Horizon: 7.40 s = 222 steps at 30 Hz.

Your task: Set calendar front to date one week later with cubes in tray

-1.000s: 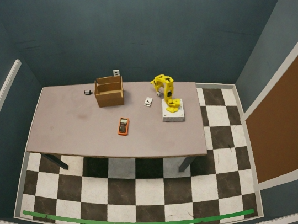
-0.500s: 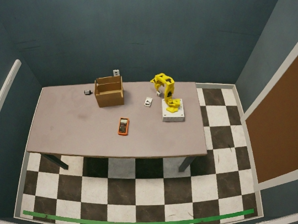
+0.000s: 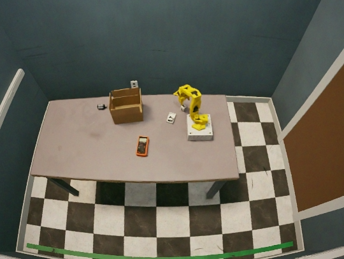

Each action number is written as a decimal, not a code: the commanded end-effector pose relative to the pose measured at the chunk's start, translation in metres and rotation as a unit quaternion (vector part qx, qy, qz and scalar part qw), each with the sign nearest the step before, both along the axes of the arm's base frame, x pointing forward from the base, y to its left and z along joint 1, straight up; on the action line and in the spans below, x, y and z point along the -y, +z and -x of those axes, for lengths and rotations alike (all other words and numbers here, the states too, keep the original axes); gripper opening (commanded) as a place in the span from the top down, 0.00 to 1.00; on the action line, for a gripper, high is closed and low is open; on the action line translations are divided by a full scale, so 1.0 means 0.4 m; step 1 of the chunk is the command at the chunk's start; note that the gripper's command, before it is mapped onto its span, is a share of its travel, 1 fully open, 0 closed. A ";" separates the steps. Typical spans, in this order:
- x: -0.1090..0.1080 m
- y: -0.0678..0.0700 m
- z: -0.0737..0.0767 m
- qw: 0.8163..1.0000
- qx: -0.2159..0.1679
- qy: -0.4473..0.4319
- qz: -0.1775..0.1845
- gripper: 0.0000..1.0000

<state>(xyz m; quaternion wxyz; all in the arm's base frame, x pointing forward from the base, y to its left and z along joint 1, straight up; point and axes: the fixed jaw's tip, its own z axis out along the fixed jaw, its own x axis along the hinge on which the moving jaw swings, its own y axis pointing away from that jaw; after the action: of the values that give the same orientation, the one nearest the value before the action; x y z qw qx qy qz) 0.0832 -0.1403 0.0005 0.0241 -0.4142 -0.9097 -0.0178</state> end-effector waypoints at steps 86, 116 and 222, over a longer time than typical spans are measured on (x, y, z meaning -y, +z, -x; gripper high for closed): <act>0.089 0.144 0.001 0.811 -0.006 0.533 0.240 0.65; 0.091 0.125 0.020 0.696 -0.051 0.681 0.223 0.65; -0.024 -0.132 0.077 0.717 0.034 0.696 -0.005 0.65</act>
<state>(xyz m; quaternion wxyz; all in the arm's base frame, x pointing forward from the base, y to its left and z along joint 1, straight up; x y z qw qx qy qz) 0.0554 -0.1352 -0.0466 0.0010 0.3358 -0.9419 -0.0047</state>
